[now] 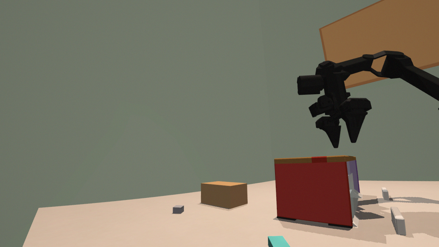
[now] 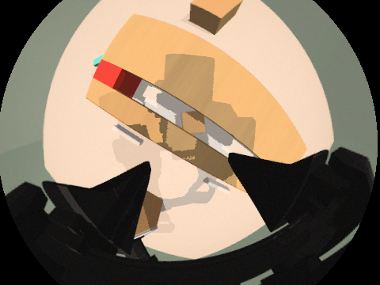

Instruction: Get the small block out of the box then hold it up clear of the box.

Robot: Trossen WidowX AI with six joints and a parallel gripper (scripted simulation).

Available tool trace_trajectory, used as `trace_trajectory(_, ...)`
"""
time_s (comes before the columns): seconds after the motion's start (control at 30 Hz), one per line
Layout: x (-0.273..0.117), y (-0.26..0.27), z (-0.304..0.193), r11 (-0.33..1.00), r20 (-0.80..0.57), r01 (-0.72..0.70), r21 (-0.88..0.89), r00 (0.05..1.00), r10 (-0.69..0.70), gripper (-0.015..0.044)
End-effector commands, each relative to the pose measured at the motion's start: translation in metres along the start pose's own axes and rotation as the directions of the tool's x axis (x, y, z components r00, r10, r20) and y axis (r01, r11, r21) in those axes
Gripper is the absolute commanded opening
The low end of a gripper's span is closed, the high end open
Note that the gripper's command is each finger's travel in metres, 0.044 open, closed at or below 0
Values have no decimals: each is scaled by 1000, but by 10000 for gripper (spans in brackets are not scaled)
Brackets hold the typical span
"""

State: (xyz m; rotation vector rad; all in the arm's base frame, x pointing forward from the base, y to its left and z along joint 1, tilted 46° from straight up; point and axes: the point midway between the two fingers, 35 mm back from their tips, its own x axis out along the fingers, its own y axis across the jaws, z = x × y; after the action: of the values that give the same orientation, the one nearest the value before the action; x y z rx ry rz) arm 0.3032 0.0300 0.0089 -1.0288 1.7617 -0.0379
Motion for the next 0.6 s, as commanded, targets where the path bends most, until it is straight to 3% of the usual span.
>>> trace_trajectory(0.0, 4, 41, 14, 787, -178, 68, -613, 959, -221, 400)
trace_trajectory(0.07, 5, 52, 18, 650, -212, 40, -759, 929, -304, 400)
trace_trajectory(0.13, 6, 56, 19, 596, -221, 24, -802, 916, -335, 400)
trace_trajectory(0.57, 6, 56, 19, 596, -221, 24, -802, 916, -335, 400)
